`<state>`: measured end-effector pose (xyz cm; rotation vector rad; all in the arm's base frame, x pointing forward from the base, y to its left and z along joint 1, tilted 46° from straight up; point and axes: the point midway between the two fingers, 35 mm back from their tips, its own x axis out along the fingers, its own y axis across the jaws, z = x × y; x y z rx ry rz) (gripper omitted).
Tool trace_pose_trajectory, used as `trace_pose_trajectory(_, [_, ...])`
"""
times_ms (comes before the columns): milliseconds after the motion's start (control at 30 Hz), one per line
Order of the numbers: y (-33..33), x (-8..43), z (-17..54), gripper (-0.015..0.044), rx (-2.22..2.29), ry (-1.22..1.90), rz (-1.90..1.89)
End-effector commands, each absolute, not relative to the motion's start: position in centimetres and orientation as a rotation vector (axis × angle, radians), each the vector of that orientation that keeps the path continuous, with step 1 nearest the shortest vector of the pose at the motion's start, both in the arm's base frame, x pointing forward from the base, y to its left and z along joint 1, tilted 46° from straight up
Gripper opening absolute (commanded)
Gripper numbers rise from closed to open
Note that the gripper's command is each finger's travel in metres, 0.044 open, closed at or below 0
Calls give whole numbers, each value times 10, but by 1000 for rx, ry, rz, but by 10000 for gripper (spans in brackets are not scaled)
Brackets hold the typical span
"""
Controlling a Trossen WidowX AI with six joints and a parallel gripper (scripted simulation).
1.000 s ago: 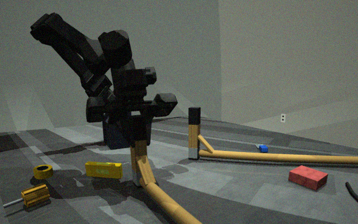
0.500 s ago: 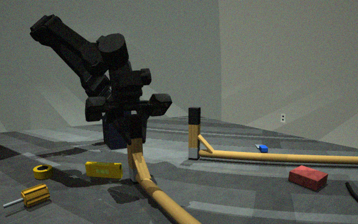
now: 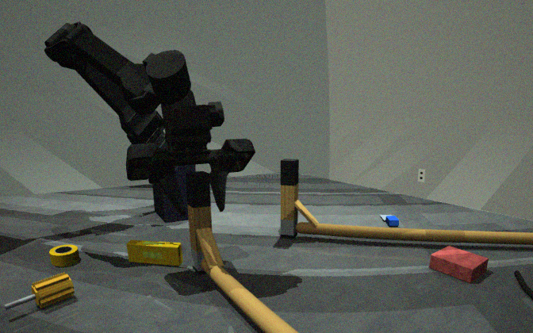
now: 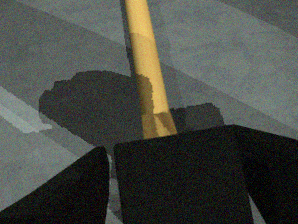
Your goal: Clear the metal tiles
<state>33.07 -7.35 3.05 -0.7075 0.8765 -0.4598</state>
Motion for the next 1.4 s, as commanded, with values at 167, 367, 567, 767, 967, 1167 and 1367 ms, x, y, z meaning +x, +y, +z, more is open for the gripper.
trace_pose_trajectory(167, [-63,324,38,440,-705,879,-458])
trace_pose_trajectory(367, [-53,315,47,440,-705,880,-458])
trace_pose_trajectory(567, [-44,305,55,440,-706,879,-458])
trace_pose_trajectory(767, [-37,296,62,440,-709,876,-459])
trace_pose_trajectory(967, [-25,300,72,440,-729,833,-439])
trace_pose_trajectory(1167, [-4,305,88,440,-760,761,-403])
trace_pose_trajectory(1367, [17,308,105,440,-785,689,-368])
